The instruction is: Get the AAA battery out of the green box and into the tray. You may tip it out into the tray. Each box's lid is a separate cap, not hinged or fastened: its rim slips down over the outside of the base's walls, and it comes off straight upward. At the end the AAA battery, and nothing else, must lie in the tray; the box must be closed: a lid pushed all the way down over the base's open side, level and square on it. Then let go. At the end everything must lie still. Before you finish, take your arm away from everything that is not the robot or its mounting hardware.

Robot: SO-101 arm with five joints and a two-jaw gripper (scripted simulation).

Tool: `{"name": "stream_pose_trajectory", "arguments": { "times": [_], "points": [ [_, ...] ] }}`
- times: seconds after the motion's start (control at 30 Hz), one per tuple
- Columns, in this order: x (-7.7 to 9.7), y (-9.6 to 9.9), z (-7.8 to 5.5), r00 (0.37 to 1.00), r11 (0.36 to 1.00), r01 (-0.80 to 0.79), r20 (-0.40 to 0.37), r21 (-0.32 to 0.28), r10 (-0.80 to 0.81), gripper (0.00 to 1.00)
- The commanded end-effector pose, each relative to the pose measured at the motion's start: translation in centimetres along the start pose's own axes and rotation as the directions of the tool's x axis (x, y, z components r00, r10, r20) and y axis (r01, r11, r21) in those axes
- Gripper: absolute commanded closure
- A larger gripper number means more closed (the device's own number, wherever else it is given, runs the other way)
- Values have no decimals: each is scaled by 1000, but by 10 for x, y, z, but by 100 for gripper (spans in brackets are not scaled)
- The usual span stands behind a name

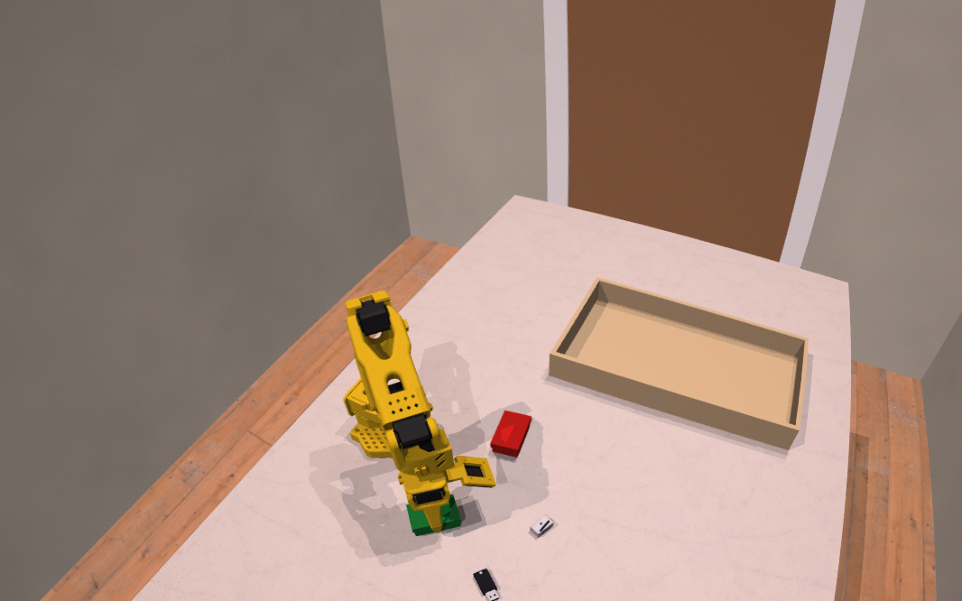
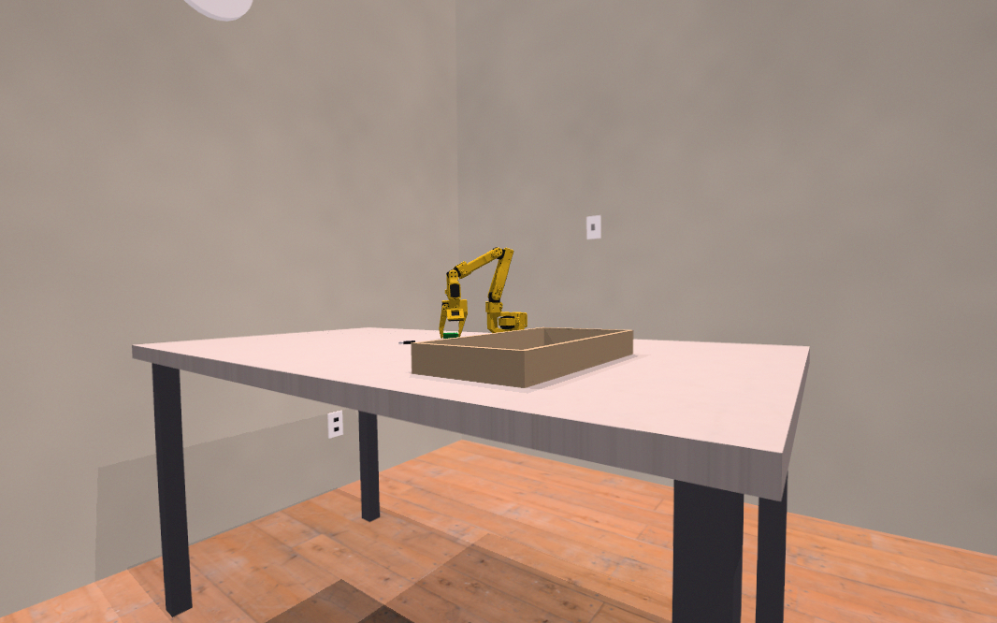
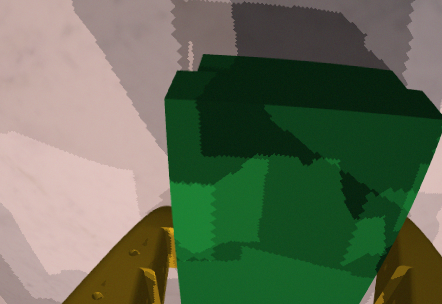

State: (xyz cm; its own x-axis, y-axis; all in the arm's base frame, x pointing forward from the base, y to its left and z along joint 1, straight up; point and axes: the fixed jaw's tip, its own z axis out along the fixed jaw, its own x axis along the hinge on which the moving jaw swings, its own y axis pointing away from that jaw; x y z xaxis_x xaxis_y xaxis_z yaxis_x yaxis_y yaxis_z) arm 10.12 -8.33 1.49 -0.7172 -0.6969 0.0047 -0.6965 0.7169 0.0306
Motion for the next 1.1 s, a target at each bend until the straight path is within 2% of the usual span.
{"name": "stream_pose_trajectory", "arguments": {
  "times": [0.0, 0.83, 1.07],
  "points": [
    [0, -6, -5, 1000, 1000, -1, 5, 31, 1, 78],
    [0, -6, -5, 1000, 1000, -1, 5, 31, 1, 78],
    [0, -6, -8, 1000, 1000, -1, 5, 31, 1, 78]
  ]
}}
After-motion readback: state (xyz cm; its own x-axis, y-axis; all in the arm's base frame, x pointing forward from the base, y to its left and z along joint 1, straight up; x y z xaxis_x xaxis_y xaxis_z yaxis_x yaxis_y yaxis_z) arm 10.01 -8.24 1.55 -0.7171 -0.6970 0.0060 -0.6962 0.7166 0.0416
